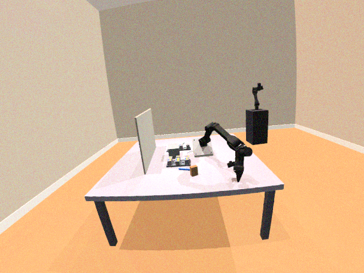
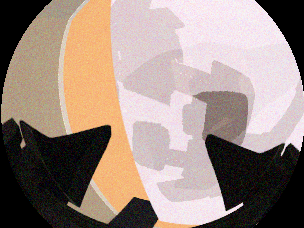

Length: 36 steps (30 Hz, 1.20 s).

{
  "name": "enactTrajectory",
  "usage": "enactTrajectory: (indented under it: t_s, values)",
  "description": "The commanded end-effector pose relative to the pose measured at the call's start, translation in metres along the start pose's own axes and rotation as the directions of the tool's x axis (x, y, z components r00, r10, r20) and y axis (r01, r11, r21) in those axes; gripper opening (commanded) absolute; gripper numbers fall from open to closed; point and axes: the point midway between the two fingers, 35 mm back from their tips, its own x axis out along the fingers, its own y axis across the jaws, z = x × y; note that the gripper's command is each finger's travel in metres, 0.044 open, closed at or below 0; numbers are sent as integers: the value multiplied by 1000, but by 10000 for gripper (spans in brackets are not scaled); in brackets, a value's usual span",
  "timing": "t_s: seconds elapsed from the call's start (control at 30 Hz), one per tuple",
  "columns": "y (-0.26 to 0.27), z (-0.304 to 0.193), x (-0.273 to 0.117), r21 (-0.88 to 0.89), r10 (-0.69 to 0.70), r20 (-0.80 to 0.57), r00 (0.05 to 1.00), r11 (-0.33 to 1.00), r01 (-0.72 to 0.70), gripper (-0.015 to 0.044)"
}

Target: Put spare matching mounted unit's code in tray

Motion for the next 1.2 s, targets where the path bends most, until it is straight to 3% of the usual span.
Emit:
enactTrajectory:
  t_s: [0.0,0.57,0.7,0.93,1.17]
  values:
    - [37,53,9,-50,57,71,996,997,-54,440]
    - [79,218,34,-517,76,239,968,854,61,440]
    - [74,263,41,-562,25,288,957,814,147,440]
    - [102,330,13,-473,65,368,928,872,127,440]
    - [71,433,1,-520,-111,493,863,758,394,440]
